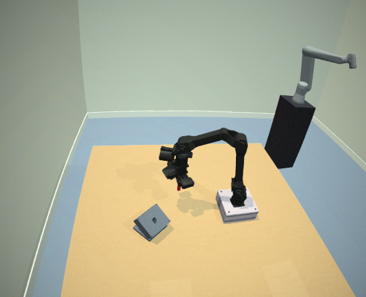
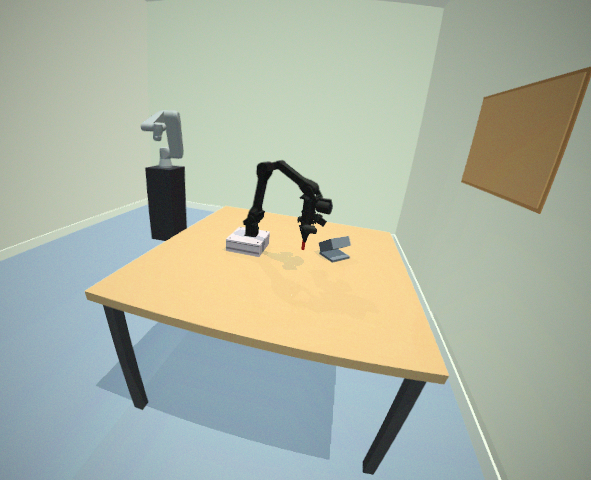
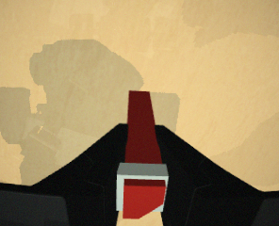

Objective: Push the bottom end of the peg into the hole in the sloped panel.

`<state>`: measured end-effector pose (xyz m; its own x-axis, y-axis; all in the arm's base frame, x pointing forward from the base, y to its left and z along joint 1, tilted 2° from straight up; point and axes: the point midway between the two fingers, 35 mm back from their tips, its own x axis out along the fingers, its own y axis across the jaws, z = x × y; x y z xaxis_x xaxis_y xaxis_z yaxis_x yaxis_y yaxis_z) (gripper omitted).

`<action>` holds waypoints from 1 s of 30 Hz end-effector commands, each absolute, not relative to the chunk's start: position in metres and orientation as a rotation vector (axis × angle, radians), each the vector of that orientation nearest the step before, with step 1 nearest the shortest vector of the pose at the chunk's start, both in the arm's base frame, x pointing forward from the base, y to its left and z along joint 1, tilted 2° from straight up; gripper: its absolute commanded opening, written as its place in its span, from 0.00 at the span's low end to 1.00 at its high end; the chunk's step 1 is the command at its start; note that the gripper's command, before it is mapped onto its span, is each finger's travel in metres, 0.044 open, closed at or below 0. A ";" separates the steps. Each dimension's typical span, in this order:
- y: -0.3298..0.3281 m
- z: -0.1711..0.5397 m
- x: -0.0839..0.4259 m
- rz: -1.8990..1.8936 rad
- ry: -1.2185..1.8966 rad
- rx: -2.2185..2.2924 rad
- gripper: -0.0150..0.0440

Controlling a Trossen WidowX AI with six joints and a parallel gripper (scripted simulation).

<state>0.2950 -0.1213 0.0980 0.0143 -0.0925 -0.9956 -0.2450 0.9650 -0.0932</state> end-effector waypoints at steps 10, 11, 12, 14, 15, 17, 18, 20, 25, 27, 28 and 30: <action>-0.110 0.102 0.307 0.029 1.561 -0.238 0.25; -0.109 0.103 0.308 0.023 1.561 -0.235 0.25; -0.108 0.103 0.309 0.016 1.561 -0.233 0.25; -0.107 0.103 0.310 0.004 1.560 -0.228 0.25; -0.106 0.104 0.311 -0.003 1.560 -0.225 0.25; -0.104 0.104 0.313 -0.015 1.559 -0.220 0.25; -0.103 0.104 0.313 -0.022 1.558 -0.218 0.25; -0.101 0.105 0.315 -0.034 1.557 -0.213 0.25; -0.096 0.106 0.319 -0.066 1.553 -0.200 0.25; -0.094 0.107 0.320 -0.079 1.551 -0.195 0.25; -0.093 0.107 0.321 -0.085 1.550 -0.192 0.25; -0.091 0.108 0.323 -0.098 1.548 -0.187 0.25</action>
<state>0.3193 -0.0949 0.1058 0.0210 -0.1656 -0.9860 -0.0775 0.9829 -0.1668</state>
